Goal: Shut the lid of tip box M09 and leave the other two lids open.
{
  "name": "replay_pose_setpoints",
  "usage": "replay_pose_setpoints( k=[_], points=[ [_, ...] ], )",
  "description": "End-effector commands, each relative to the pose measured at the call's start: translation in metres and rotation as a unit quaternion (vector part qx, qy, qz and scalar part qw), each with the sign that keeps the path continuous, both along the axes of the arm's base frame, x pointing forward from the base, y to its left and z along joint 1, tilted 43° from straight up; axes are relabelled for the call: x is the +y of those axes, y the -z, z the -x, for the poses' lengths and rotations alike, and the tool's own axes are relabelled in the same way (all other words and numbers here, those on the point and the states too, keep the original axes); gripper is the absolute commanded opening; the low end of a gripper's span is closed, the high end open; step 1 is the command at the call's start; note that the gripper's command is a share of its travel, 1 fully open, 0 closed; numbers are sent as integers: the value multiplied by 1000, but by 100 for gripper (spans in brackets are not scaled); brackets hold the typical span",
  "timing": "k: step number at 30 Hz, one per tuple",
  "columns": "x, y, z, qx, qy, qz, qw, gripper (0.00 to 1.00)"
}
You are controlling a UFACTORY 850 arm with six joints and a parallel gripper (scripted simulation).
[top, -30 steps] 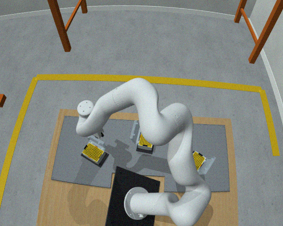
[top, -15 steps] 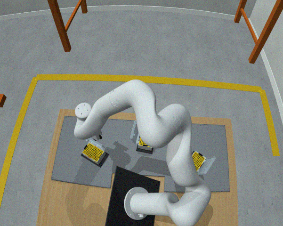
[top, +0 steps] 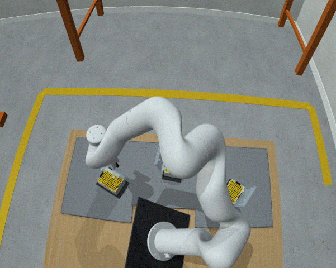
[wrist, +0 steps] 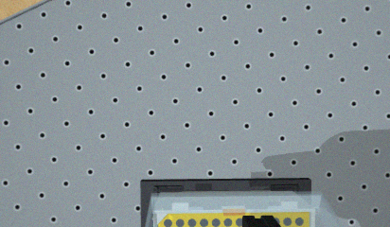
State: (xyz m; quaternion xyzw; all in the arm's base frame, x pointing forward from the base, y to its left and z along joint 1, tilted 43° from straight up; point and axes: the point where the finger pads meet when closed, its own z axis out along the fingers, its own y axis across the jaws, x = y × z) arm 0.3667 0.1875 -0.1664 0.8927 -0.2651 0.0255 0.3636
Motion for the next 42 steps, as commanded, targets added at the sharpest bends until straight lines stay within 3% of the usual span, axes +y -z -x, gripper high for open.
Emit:
replay_pose_setpoints(
  k=[1, 24, 42],
  points=[
    [3, 0, 3, -1, 0, -1, 1000, 0],
    [6, 1, 6, -1, 0, -1, 1000, 0],
    [27, -23, 2, -1, 0, -1, 1000, 0]
  ],
)
